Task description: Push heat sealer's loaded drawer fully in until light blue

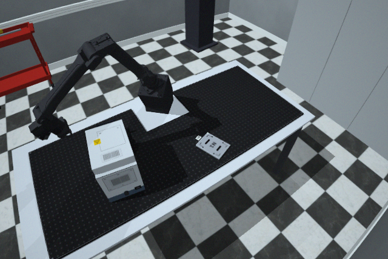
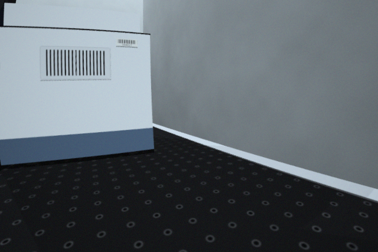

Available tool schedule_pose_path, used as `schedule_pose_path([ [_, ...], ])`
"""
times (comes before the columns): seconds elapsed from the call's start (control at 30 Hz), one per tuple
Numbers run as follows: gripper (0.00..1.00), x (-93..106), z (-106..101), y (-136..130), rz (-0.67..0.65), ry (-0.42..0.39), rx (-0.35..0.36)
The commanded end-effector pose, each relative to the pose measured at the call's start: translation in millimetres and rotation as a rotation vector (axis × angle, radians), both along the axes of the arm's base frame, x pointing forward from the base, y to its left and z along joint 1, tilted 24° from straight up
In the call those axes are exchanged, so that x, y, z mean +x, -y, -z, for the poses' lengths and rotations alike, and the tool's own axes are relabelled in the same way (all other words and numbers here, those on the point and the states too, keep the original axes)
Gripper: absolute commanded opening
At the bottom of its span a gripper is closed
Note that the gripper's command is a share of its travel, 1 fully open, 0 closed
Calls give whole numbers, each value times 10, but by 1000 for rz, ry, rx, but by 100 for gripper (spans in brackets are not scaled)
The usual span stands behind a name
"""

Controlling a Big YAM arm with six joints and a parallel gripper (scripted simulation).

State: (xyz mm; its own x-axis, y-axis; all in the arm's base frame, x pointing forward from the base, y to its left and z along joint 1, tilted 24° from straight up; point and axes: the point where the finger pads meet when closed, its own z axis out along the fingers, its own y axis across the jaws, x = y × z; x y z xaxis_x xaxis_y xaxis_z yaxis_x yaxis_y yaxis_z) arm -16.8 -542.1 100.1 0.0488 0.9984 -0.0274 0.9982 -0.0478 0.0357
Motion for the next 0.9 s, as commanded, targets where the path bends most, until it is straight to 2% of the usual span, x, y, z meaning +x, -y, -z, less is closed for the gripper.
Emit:
schedule_pose_path([
  [0.0, 45, -124, -108, -103, 42, 5, -45],
  [0.07, 45, -124, -75, -178, 42, 2, -44],
  [0.17, 45, -112, -26, -288, 66, 43, -79],
  [0.23, 45, 31, 6, -357, 38, 42, -78],
  [0.27, 45, 37, 22, -394, 37, 42, -78],
  [0.3, 45, -103, 38, -437, 80, 65, -99],
  [0.43, 45, -99, 71, -511, 89, 81, -113],
  [0.57, 45, 22, 135, -655, 65, 79, -111],
  [0.6, 45, -87, 151, -697, 103, 103, -133],
  [0.77, 45, -56, 232, -882, 108, 116, -146],
  [0.87, 45, -70, 279, -993, 137, 156, -181],
])
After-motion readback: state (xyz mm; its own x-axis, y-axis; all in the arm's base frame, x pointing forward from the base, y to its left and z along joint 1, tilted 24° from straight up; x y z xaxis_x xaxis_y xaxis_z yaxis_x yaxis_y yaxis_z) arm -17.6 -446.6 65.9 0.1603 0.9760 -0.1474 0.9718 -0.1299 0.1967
